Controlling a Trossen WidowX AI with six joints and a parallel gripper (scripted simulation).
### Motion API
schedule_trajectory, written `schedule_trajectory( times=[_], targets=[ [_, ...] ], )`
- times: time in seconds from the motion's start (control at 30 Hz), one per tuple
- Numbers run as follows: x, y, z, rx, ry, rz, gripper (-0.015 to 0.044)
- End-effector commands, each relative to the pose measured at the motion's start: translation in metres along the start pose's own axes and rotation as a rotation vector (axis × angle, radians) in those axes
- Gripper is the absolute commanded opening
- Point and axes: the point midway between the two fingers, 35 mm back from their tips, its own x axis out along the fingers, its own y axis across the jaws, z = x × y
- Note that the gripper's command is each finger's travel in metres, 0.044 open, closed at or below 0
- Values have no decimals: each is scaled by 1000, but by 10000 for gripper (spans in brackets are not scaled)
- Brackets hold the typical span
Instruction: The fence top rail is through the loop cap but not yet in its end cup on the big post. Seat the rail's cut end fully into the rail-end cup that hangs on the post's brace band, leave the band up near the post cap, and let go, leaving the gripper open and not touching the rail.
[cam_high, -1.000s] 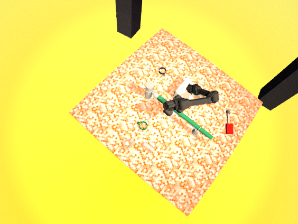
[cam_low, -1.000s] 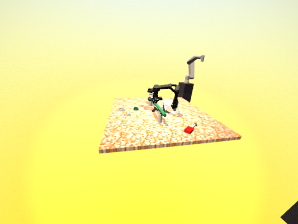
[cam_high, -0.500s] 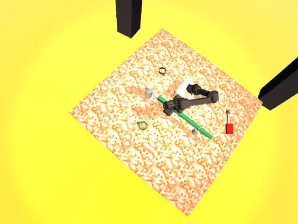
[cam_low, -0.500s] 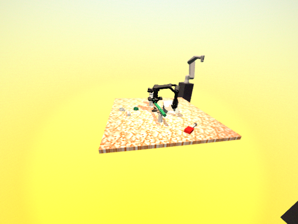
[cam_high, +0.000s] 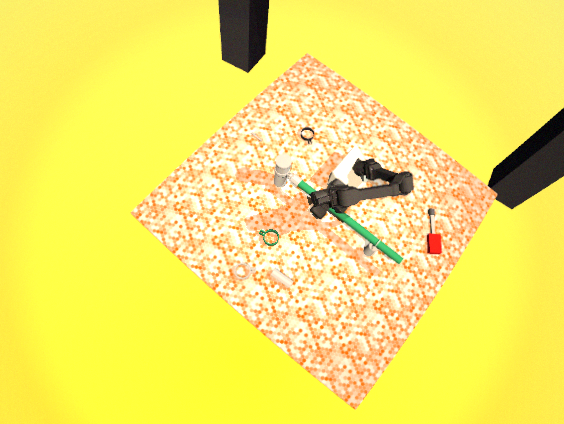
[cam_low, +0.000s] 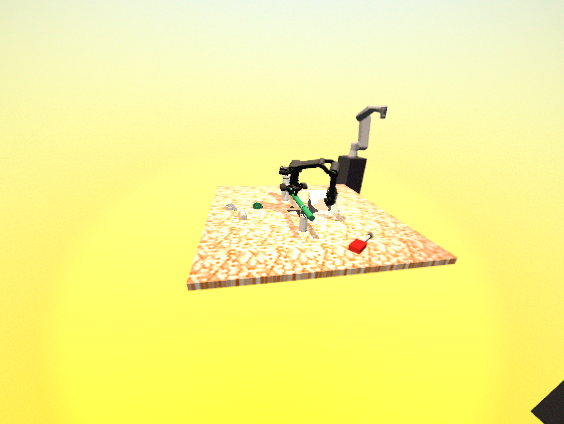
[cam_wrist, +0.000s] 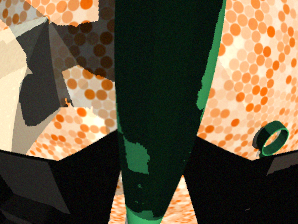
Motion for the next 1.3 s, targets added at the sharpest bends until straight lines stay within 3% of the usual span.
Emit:
schedule_trajectory(
  times=[0.0,1.27],
  targets=[
    [0,0,0,0,0,0,0],
    [-2,-2,-16,0,1,-1,0]
  ],
)
